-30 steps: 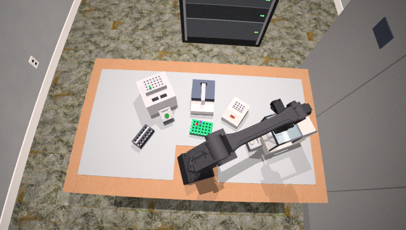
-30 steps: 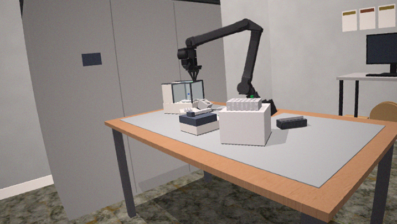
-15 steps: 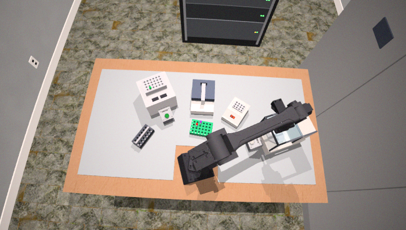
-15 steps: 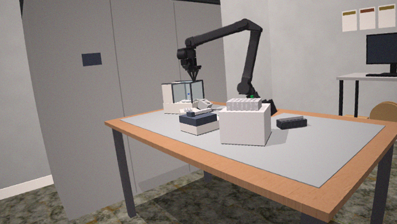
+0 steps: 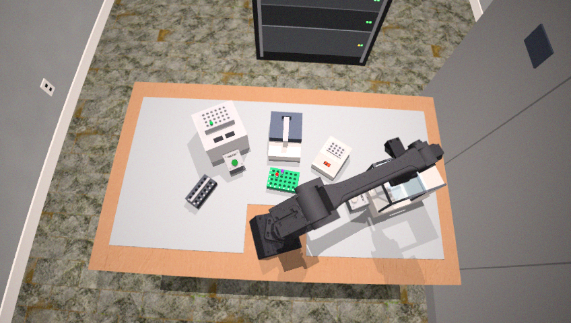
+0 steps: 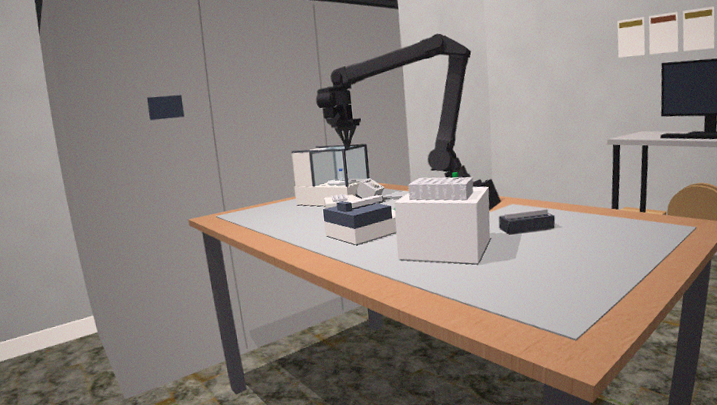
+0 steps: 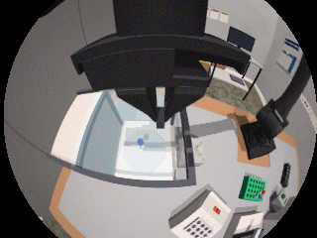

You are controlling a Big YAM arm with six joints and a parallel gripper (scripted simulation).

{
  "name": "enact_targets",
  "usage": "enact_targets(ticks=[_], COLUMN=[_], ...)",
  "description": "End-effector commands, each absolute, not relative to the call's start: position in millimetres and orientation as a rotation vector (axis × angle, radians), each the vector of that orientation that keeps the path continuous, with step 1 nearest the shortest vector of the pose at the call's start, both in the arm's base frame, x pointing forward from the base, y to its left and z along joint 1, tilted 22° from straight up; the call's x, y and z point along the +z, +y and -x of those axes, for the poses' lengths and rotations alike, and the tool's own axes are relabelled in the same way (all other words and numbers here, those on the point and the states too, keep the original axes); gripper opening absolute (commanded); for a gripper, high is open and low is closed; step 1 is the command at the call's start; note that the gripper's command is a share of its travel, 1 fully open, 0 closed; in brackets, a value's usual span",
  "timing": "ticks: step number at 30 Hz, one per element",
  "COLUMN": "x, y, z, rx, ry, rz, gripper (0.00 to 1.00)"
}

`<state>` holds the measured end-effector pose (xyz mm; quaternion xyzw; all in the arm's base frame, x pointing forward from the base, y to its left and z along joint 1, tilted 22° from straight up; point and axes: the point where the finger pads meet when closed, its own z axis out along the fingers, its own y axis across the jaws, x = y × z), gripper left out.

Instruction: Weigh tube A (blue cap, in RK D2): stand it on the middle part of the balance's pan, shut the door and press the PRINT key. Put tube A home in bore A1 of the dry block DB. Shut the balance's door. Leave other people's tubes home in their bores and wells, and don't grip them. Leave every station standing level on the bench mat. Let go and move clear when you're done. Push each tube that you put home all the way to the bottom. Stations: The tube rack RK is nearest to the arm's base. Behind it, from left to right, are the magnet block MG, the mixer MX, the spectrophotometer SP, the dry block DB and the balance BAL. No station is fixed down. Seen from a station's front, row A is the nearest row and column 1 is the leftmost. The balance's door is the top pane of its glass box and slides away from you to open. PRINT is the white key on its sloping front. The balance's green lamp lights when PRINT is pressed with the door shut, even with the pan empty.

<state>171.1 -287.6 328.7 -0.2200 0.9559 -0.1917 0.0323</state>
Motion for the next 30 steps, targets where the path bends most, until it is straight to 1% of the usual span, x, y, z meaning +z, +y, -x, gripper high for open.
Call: enact_targets(ticks=[1, 30], x=[356, 365], y=[-307, -327], z=[-178, -187], rx=[-0.675, -0.668], ry=[2.909, 2.912], rz=[0.666, 0.667], gripper=[0.06, 0.06])
